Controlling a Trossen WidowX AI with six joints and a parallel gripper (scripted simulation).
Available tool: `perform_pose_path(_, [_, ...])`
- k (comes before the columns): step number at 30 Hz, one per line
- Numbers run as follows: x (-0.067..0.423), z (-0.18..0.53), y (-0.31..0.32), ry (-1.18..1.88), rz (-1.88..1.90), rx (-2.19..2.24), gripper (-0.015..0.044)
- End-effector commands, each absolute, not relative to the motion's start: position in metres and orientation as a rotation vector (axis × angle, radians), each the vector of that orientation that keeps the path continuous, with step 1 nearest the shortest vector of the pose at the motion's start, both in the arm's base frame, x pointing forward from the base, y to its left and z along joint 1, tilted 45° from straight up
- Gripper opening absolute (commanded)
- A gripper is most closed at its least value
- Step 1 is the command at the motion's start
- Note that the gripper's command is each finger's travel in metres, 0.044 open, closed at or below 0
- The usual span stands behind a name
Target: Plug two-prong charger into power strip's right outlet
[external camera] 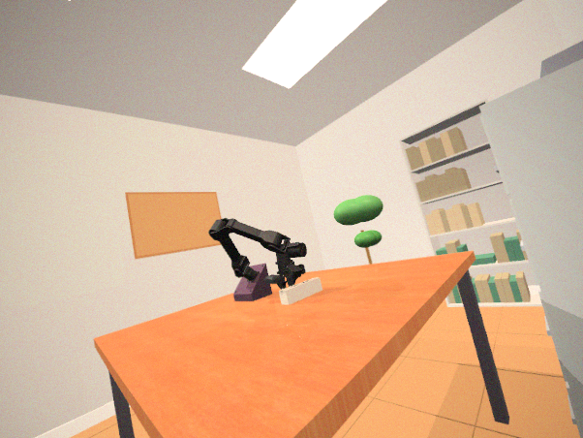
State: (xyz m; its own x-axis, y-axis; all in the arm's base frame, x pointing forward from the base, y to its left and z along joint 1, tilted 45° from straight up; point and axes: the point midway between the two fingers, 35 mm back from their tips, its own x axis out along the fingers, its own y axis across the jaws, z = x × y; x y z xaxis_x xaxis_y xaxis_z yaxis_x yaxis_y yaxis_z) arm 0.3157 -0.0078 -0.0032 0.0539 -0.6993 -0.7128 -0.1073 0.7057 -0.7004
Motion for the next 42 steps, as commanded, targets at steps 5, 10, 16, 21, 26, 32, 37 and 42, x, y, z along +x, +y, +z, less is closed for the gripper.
perform_pose_path(5, [0.325,-0.002,-0.006,1.431,-0.513,-0.693,0.0])
perform_pose_path(10, [0.325,-0.002,-0.006,1.431,-0.513,-0.693,0.0])
perform_pose_path(16, [0.325,-0.003,-0.007,1.431,-0.513,-0.693,0.0])
perform_pose_path(21, [0.325,-0.003,-0.007,1.431,-0.513,-0.693,0.0])
perform_pose_path(26, [0.315,-0.005,-0.008,1.469,-0.509,-0.703,0.0])
perform_pose_path(32, [0.315,-0.005,-0.008,1.469,-0.509,-0.703,0.0])
perform_pose_path(37, [0.315,-0.005,-0.008,1.469,-0.509,-0.703,0.0079])
perform_pose_path(42, [0.315,-0.005,-0.008,1.469,-0.509,-0.703,0.021])
